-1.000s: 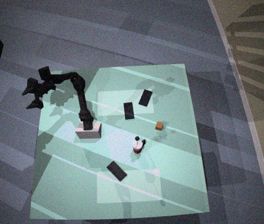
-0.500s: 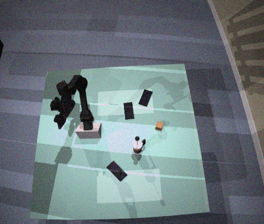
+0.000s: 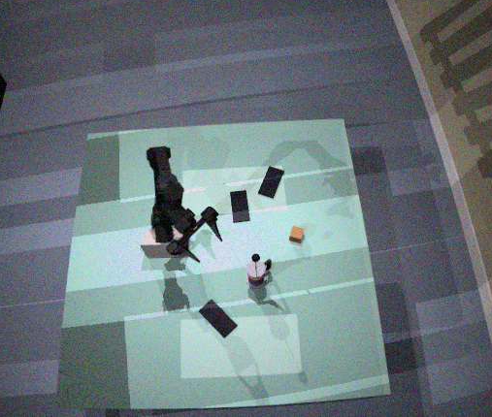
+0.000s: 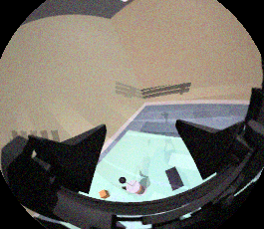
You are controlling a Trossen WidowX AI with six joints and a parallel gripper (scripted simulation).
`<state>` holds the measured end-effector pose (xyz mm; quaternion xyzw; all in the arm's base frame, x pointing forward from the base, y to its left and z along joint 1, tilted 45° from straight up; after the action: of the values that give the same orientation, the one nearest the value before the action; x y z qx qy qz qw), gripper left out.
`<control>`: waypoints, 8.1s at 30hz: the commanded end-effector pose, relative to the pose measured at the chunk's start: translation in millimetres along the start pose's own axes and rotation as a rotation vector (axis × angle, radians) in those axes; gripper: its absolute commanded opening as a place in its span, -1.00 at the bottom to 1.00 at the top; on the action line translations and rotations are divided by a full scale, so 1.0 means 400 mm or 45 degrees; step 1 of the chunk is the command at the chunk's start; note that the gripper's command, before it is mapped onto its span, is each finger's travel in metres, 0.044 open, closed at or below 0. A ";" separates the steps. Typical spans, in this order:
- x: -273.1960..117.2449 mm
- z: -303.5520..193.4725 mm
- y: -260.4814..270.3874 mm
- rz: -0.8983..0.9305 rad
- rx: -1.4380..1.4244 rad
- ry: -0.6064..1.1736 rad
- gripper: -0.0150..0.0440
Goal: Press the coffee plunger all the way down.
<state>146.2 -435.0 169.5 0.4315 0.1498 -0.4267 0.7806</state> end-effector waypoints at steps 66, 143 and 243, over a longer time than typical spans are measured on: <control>0.199 -0.615 0.259 0.621 -0.581 0.484 -0.05; 0.281 -0.840 0.257 0.625 -0.576 0.484 -0.08; 0.192 -0.637 0.247 0.620 -0.580 0.485 1.00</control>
<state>305.1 -246.4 27.5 0.3428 0.2767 -0.1001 0.8921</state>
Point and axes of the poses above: the point midway between the two fingers, 35 mm back from their tips, its own x axis out along the fingers, its own y axis across the jaws, z = x × y, the point moved 1 cm from there along -x, back along the fingers, and after that the axes turned 10 degrees about -x, right-handed, at the moved point
